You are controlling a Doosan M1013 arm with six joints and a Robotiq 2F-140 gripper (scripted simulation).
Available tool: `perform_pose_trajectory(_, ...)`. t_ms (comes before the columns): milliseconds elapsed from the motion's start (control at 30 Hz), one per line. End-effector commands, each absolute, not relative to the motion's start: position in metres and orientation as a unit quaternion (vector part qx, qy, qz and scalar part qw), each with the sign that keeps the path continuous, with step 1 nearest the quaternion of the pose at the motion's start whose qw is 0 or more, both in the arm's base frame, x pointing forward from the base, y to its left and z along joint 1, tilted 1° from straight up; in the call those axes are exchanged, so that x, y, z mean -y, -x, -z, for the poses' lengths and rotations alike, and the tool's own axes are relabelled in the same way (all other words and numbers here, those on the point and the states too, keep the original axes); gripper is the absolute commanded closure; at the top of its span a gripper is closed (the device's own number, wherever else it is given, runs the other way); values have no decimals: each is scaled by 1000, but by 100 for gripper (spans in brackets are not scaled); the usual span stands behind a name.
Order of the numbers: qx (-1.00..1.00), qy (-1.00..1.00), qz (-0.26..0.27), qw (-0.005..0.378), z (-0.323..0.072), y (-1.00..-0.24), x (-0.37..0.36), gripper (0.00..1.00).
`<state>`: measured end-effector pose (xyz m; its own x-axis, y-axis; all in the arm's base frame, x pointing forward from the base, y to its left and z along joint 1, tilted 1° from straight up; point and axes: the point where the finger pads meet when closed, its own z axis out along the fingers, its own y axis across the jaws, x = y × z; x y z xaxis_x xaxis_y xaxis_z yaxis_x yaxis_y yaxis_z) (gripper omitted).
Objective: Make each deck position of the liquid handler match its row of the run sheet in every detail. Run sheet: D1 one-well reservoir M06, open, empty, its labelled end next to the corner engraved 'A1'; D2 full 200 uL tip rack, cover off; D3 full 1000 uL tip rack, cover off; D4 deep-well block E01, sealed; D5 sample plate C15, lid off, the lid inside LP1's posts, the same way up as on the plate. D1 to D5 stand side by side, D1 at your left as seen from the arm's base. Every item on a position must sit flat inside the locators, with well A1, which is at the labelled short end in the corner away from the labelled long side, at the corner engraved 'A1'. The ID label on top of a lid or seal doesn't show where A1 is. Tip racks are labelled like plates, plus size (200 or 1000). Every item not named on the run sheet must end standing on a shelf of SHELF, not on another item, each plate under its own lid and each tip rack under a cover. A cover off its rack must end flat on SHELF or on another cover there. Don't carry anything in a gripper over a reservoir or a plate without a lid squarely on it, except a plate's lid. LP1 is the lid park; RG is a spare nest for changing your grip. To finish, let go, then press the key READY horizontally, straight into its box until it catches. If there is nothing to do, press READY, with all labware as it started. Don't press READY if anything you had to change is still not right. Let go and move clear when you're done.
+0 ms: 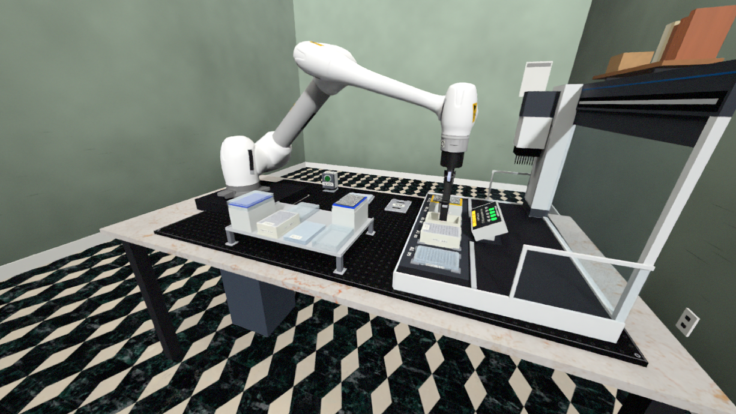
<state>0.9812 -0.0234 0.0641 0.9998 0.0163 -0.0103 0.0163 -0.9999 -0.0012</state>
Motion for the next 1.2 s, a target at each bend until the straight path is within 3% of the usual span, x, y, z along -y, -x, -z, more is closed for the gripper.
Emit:
perform_pose_trajectory(0,8,1000,-4,1,-64,-982,23,34)
perform_pose_trajectory(1167,8,1000,-4,1,-28,-981,23,34)
